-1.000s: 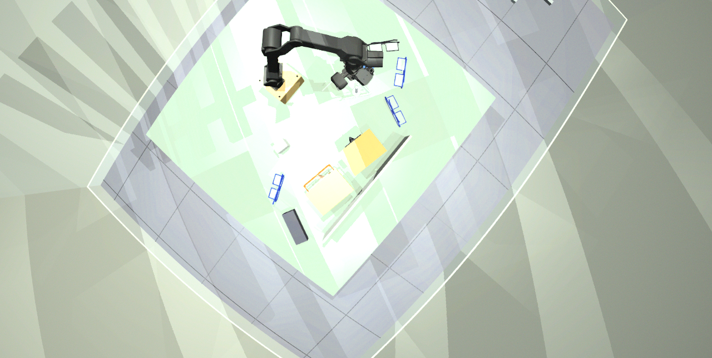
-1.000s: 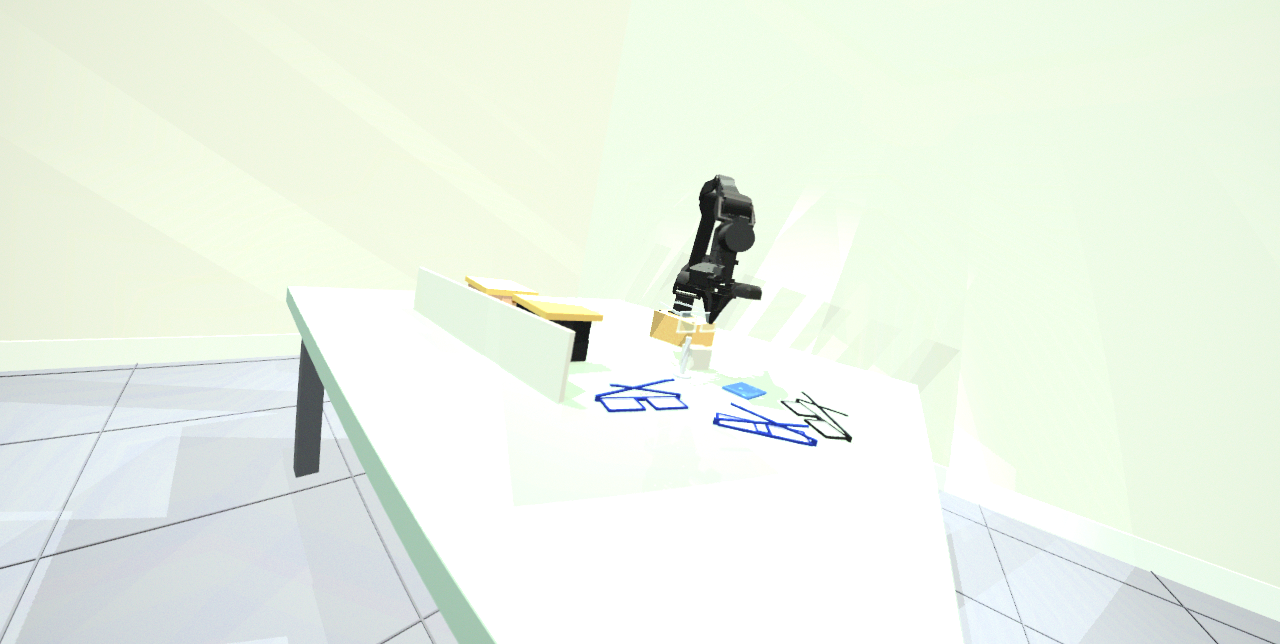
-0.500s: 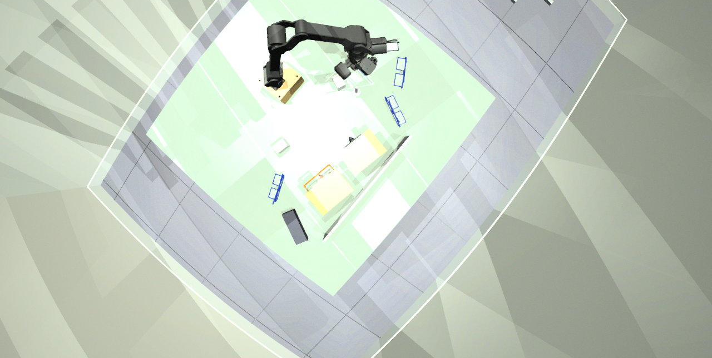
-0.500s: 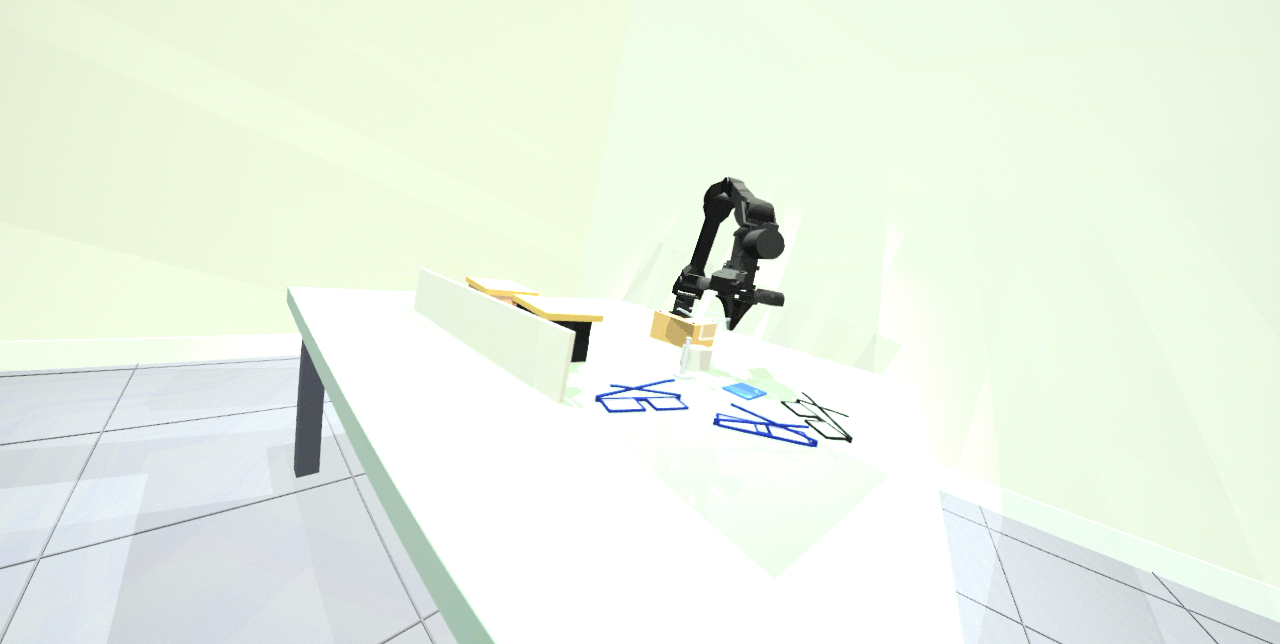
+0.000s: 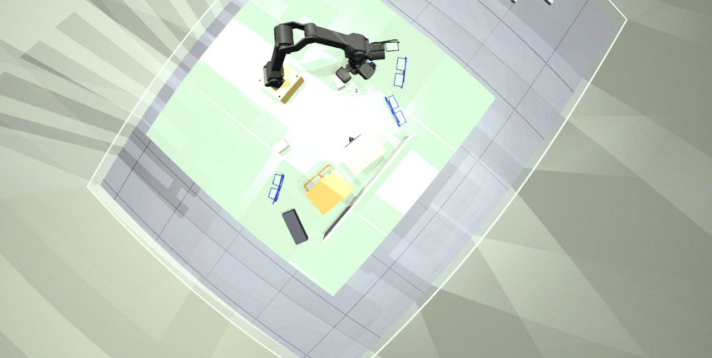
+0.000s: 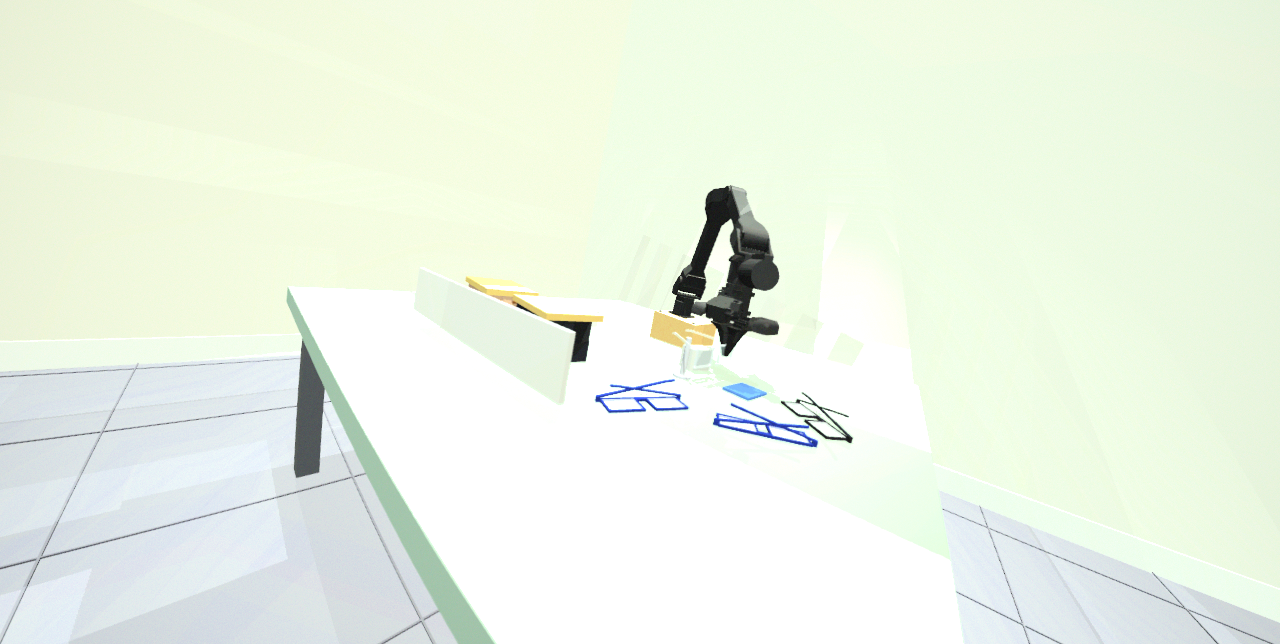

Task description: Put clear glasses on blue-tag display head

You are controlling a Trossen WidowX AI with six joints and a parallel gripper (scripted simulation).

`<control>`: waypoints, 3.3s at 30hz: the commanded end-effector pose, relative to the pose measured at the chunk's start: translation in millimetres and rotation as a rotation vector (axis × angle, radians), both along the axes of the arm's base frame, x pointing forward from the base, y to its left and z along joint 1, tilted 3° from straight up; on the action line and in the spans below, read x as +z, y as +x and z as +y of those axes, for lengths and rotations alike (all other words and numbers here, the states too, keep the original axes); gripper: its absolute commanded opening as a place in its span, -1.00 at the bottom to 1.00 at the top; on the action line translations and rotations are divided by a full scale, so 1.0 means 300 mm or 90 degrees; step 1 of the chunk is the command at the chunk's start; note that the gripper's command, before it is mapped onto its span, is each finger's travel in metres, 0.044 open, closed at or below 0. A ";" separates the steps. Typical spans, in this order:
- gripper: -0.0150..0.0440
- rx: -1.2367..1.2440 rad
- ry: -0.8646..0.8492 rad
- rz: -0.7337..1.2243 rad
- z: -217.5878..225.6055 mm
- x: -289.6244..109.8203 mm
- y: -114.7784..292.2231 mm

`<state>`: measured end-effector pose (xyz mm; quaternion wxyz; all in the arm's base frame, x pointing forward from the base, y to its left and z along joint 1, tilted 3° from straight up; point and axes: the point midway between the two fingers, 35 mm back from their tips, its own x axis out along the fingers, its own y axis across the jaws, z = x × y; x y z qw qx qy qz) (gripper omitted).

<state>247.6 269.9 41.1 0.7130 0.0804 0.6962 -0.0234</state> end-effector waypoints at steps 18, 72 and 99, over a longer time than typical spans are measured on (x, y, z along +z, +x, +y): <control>-0.49 -0.003 0.002 -0.003 0.033 0.000 -0.040; -0.49 -0.003 0.002 -0.002 0.076 0.001 -0.113; -0.49 0.020 0.007 0.000 0.018 0.207 -0.060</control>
